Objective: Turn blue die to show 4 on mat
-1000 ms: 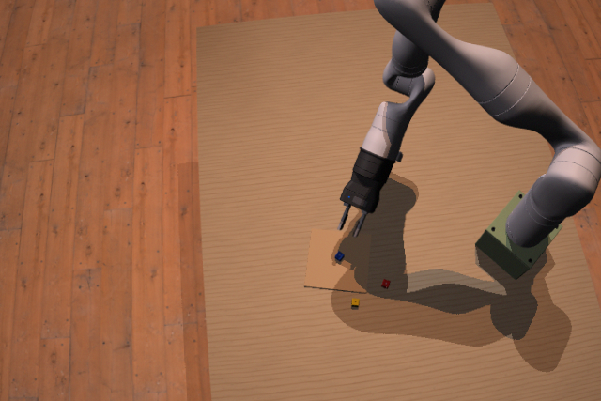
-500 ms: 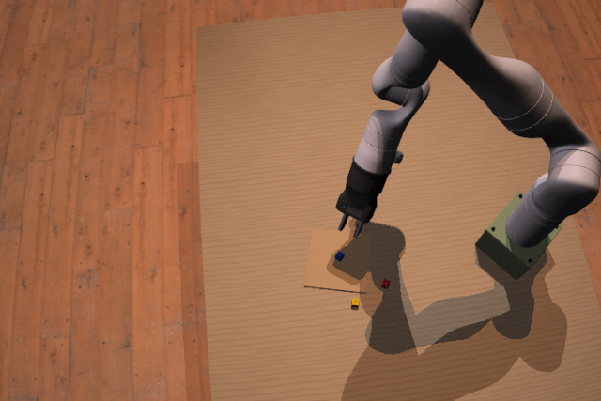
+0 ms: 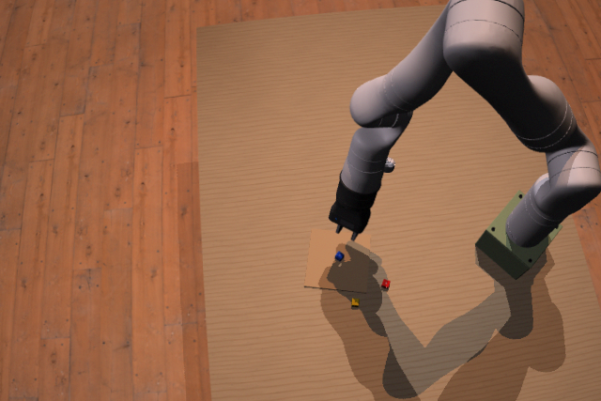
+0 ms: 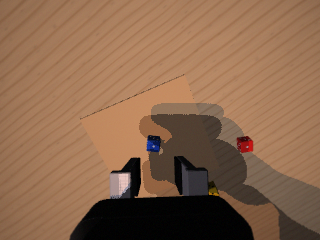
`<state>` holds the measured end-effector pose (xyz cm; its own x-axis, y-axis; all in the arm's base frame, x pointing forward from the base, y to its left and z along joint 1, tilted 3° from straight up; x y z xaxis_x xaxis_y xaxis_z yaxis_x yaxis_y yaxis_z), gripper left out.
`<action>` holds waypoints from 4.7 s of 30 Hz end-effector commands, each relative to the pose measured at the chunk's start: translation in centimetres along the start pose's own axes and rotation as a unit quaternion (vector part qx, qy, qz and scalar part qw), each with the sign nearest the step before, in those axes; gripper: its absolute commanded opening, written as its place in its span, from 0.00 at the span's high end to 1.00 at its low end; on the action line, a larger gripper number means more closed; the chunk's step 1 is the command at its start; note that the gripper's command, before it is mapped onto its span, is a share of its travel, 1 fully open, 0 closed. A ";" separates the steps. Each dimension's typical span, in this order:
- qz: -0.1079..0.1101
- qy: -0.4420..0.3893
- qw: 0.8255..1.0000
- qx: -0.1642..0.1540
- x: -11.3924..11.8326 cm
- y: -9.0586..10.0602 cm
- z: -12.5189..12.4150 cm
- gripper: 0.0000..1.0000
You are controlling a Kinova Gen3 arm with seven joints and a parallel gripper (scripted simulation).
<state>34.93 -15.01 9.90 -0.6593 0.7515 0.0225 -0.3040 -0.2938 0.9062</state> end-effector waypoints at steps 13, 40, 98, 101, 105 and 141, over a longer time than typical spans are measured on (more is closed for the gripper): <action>-0.006 0.025 0.995 0.093 0.4 0.0 4.8 0.36; -0.014 0.024 0.981 0.191 0.6 0.0 7.7 0.36; -0.021 -0.014 0.981 0.191 0.3 -4.2 4.8 0.36; -0.021 -0.014 0.981 0.191 0.3 -4.2 4.8 0.36; -0.021 -0.014 0.981 0.191 0.3 -4.2 4.8 0.36; -0.021 -0.014 0.981 0.191 0.2 -7.4 3.5 0.36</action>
<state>39.60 -10.49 4.95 -0.6333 0.7738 -0.0136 -0.0507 -0.0239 0.9984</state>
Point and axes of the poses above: the point where the finger pads meet when closed, its own y axis back along the fingers, its own x axis across the jaws, z = x × y, the point moved 8 cm from there along y, back along the fingers, and after that the axes turned 2 degrees about -y, right-handed, at the moved point
